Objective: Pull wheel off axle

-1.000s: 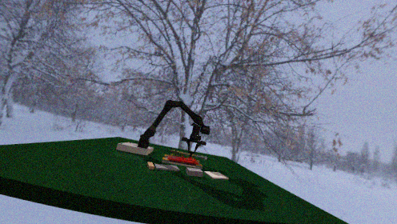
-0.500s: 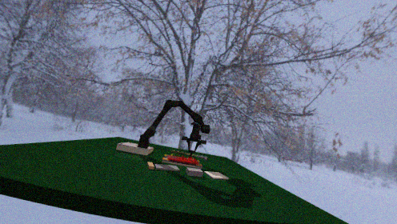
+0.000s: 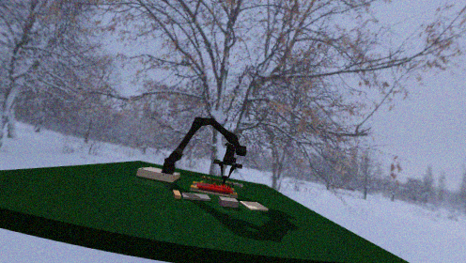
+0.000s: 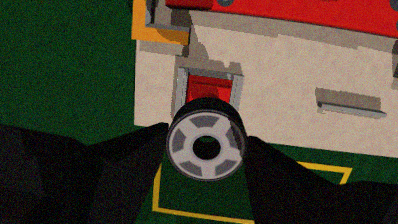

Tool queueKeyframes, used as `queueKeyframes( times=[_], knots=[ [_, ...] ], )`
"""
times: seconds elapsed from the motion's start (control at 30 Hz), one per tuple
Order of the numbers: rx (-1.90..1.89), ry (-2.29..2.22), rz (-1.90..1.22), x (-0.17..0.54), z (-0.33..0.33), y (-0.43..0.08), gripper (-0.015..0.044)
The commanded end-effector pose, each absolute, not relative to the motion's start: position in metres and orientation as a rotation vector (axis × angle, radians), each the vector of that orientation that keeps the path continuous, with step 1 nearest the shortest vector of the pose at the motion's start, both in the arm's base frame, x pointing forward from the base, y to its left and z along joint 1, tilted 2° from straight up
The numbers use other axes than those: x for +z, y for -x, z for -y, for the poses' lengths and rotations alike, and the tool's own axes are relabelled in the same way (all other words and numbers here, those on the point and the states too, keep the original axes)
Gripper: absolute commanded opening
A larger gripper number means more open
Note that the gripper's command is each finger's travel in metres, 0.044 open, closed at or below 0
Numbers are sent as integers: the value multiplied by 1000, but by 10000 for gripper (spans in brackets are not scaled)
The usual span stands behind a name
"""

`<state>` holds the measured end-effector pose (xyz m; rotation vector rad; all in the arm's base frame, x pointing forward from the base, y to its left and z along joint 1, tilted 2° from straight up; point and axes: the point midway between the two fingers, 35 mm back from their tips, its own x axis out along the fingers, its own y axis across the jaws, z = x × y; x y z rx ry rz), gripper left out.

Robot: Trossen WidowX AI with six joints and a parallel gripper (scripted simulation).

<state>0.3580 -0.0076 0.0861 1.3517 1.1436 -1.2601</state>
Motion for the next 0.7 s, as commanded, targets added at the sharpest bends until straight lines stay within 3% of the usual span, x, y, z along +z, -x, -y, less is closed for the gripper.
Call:
queueKeyframes(
  times=[0.0,0.67],
  knots=[
    [-1253,-1354,-1139,91,8,-359,0],
    [-1261,-1353,-1145,118,-18,-346,0]
  ],
)
